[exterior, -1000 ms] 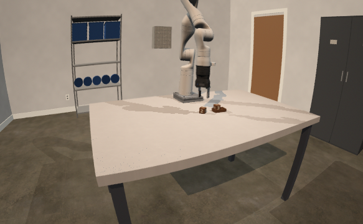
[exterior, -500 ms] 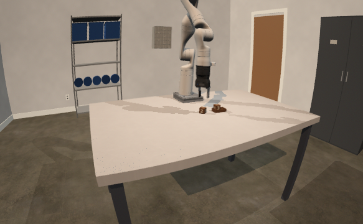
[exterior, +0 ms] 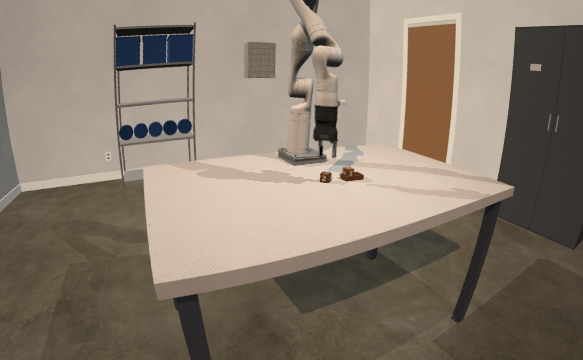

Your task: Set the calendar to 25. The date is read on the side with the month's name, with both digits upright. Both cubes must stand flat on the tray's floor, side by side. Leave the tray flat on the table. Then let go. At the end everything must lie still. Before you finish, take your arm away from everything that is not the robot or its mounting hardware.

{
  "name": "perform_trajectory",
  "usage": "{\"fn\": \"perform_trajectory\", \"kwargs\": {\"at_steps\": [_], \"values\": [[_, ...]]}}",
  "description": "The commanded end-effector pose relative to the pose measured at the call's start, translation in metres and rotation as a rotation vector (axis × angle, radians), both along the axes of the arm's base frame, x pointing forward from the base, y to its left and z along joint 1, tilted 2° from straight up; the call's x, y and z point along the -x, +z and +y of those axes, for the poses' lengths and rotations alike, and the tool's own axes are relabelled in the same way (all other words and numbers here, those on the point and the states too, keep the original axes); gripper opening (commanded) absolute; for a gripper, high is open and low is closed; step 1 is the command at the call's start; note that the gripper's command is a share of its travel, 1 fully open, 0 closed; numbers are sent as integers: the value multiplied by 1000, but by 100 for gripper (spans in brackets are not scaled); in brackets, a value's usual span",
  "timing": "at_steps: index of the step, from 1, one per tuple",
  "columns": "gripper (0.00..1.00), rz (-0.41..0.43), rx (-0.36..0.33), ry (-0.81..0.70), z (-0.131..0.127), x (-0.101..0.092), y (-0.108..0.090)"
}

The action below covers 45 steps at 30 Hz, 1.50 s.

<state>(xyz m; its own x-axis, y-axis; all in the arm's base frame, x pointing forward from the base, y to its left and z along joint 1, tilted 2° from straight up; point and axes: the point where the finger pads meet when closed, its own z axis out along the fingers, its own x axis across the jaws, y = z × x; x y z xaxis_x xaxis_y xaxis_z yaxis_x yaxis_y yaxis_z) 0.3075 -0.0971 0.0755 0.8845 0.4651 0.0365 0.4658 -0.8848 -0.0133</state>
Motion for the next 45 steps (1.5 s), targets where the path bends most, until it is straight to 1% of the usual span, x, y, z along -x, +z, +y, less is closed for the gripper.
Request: {"fn": "perform_trajectory", "kwargs": {"at_steps": [1, 10, 21, 23, 36, 45], "values": [[90, 1, -1, 1, 0, 0, -1], [90, 2, -1, 1, 0, 0, -7], [90, 2, -1, 1, 0, 0, -22], [90, 2, -1, 1, 0, 0, -22], [90, 2, -1, 1, 1, 0, -41], [90, 2, -1, 1, 1, 0, -47]]}}
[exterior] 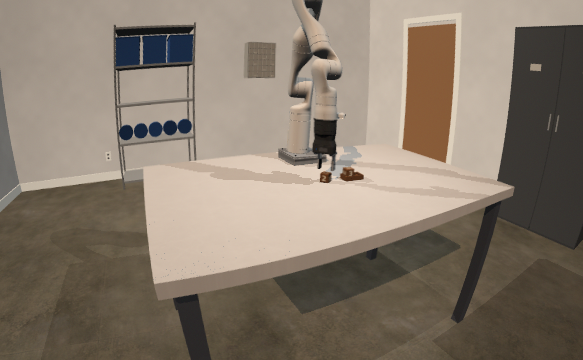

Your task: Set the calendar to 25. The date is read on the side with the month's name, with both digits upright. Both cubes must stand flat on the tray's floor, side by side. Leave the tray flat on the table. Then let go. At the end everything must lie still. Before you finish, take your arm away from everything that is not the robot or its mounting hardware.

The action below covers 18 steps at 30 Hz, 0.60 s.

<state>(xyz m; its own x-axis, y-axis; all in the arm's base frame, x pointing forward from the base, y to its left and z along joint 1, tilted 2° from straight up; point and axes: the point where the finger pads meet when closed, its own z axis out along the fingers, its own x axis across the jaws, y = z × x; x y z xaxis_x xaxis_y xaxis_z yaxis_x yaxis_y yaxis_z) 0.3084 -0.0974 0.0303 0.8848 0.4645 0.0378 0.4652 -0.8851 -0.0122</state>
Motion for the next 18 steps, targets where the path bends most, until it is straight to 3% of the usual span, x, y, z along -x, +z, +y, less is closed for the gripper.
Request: {"fn": "perform_trajectory", "kwargs": {"at_steps": [1, 18], "values": [[90, 3, -2, 2, 1, 1, -3], [90, 3, -2, 2, 1, 1, -5]]}}
